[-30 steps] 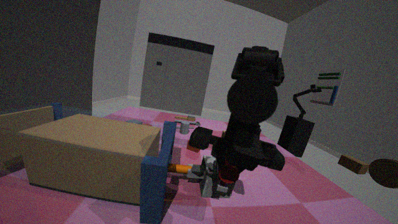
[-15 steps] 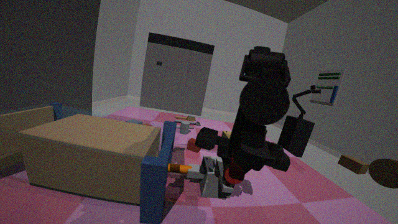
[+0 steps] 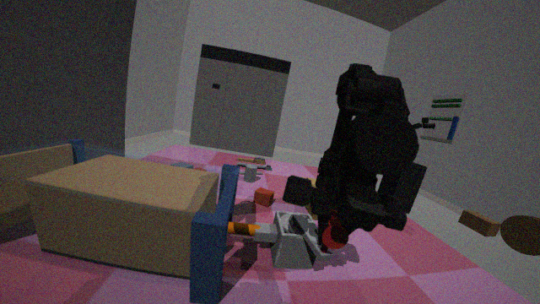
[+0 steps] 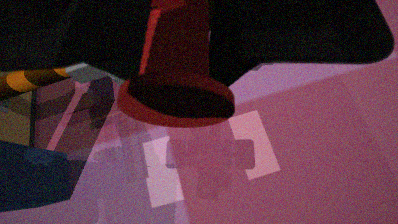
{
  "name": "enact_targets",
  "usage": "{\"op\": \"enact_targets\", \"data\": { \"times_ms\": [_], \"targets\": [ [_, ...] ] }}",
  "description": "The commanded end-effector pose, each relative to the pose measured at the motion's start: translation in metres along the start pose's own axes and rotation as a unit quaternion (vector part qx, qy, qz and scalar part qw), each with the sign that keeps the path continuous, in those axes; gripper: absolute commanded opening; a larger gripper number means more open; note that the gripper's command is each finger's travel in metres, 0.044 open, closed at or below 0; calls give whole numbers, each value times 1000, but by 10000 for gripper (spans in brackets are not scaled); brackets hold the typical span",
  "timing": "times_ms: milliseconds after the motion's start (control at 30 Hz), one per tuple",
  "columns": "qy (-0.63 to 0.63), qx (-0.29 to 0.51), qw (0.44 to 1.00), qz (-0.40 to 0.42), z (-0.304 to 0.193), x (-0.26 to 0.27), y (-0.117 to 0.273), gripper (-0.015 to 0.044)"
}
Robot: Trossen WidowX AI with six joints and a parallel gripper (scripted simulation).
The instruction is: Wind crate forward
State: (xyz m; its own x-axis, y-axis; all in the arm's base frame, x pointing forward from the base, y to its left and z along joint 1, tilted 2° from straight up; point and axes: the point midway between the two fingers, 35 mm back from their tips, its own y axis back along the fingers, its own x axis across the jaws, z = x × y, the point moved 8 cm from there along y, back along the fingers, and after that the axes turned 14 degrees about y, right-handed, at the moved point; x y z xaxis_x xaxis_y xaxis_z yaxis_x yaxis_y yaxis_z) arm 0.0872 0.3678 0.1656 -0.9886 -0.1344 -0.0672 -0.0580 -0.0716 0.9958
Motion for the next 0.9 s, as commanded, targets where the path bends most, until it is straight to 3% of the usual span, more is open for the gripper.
{"op": "enact_targets", "data": {
  "times_ms": [0,867],
  "targets": [
    [6,10,1000,15,-5,14,-1,0],
    [6,11,1000,16,-21,40,0,0]
  ]
}}
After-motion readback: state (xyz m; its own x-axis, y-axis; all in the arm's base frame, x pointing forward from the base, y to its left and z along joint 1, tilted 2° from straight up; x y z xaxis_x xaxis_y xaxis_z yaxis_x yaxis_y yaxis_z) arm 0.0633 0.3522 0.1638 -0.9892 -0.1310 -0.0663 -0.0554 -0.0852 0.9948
